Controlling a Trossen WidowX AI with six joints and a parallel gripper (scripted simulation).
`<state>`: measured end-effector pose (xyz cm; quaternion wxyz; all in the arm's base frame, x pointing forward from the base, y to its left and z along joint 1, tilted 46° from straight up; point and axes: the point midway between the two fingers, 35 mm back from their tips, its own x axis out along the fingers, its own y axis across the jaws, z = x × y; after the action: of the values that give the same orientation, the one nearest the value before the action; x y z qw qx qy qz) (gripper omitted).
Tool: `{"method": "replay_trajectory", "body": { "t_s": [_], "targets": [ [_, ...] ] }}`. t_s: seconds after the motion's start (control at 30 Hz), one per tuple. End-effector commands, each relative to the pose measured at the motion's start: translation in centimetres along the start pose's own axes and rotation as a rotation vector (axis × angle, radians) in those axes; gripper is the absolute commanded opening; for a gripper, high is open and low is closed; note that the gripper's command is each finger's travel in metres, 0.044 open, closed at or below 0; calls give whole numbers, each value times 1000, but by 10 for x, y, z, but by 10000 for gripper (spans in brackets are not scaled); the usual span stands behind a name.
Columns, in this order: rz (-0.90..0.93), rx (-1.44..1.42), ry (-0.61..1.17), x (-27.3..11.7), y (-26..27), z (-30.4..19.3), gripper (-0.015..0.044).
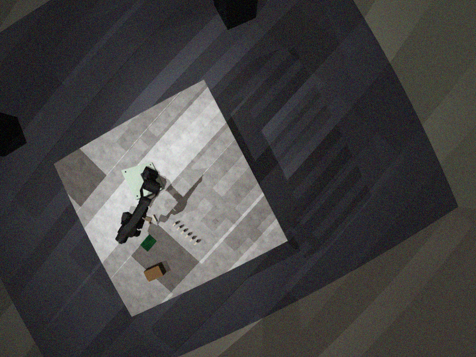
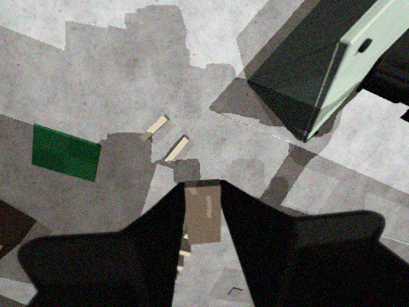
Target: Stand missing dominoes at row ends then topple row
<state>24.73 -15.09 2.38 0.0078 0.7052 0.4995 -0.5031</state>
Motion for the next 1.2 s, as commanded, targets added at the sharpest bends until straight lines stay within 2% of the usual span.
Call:
{"method": "replay_trajectory", "body": {
  "t_s": [0.0, 0.07, 0.7, 1.17],
  "targets": [
    [33, -612, -9, -10, -3, -61, 107],
    [38, -836, -13, -10, -7, -83, 107],
    [53, -2158, 3, -5, -62, -206, 107],
    [54, -2212, 5, -4, -66, -211, 107]
  ]
}}
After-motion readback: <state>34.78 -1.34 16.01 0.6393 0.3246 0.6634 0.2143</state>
